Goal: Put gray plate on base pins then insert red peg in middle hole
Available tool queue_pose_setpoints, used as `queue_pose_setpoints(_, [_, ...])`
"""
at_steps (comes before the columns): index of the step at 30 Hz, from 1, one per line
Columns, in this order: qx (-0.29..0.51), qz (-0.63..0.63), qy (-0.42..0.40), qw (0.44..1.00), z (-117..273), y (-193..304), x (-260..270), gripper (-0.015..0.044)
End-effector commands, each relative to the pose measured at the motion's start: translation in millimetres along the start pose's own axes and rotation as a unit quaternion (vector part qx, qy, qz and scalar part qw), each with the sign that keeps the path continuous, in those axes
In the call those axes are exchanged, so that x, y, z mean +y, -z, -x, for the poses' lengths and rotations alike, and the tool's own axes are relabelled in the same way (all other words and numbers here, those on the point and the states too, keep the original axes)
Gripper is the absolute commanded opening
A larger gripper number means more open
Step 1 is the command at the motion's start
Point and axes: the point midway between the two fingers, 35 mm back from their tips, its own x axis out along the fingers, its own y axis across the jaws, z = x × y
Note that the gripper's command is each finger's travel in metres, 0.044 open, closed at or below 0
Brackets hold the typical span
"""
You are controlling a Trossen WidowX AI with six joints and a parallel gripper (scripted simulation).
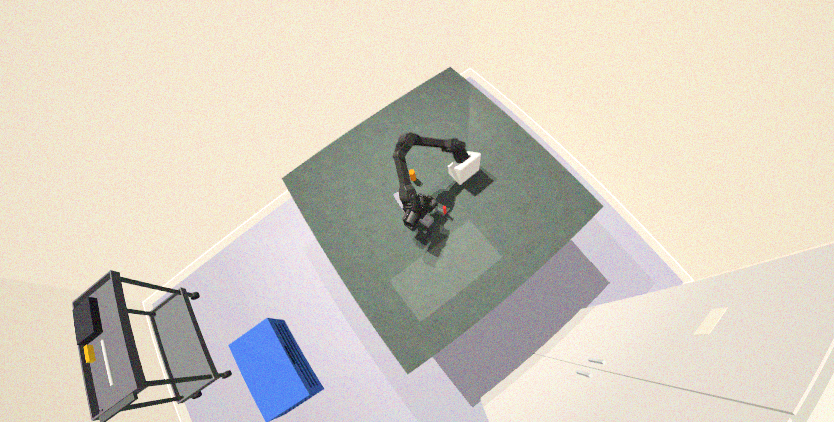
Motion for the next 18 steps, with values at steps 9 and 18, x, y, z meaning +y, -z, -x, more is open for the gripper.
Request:
queue_pose_setpoints(9, [-0.003,0.004,0.006,1.000,-12.9,-1.2,-4.5,0.0335])
queue_pose_setpoints(18, [-0.003,0.004,0.006,1.000,-12.9,-1.2,-4.5,0.0157])
